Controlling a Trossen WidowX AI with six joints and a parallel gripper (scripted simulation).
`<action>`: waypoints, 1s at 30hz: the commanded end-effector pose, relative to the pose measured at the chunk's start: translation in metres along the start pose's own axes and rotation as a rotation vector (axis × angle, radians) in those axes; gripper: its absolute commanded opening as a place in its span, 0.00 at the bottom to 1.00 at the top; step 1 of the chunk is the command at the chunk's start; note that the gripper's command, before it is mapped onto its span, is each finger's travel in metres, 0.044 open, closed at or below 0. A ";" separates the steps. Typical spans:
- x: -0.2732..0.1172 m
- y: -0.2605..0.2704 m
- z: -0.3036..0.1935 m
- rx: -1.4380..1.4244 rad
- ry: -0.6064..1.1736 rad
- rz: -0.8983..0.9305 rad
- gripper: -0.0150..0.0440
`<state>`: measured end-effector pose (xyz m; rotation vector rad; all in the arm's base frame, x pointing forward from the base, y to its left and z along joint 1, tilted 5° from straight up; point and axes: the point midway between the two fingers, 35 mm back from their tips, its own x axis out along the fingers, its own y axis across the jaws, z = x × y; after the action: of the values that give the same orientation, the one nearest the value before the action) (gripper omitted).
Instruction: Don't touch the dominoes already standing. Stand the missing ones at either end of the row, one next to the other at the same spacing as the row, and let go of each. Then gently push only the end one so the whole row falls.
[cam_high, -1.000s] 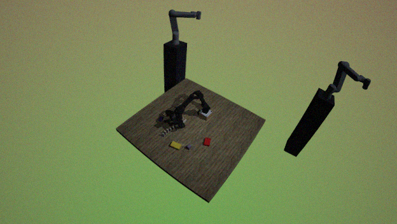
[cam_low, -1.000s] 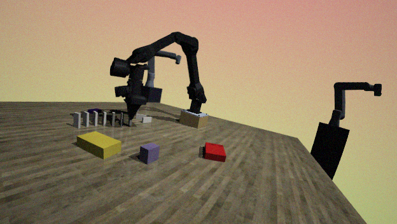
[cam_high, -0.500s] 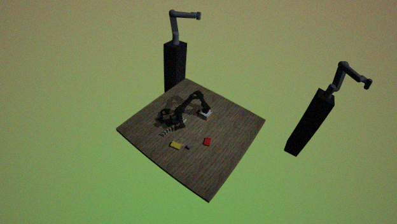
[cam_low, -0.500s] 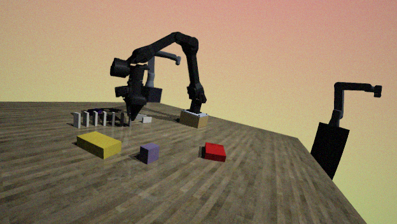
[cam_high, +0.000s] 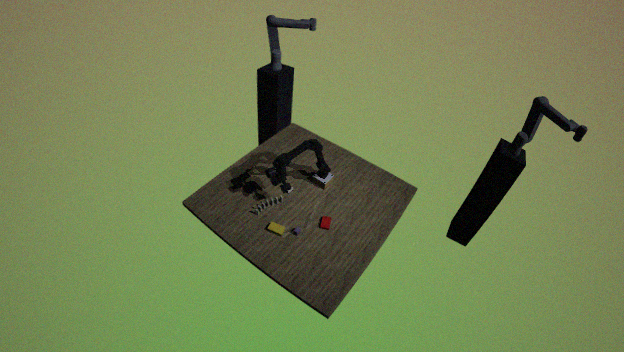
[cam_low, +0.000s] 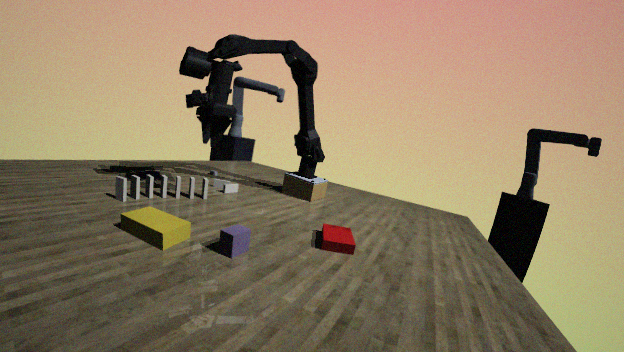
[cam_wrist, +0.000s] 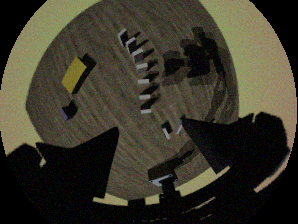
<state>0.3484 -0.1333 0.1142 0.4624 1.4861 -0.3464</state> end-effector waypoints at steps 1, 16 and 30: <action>-0.025 0.000 -0.003 -0.006 -0.004 0.001 1.00; 0.034 -0.098 -0.048 0.368 0.000 -0.009 1.00; 0.115 -0.122 -0.070 0.477 0.002 -0.010 1.00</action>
<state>0.2404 -0.2041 0.0125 0.8200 1.3785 -0.7121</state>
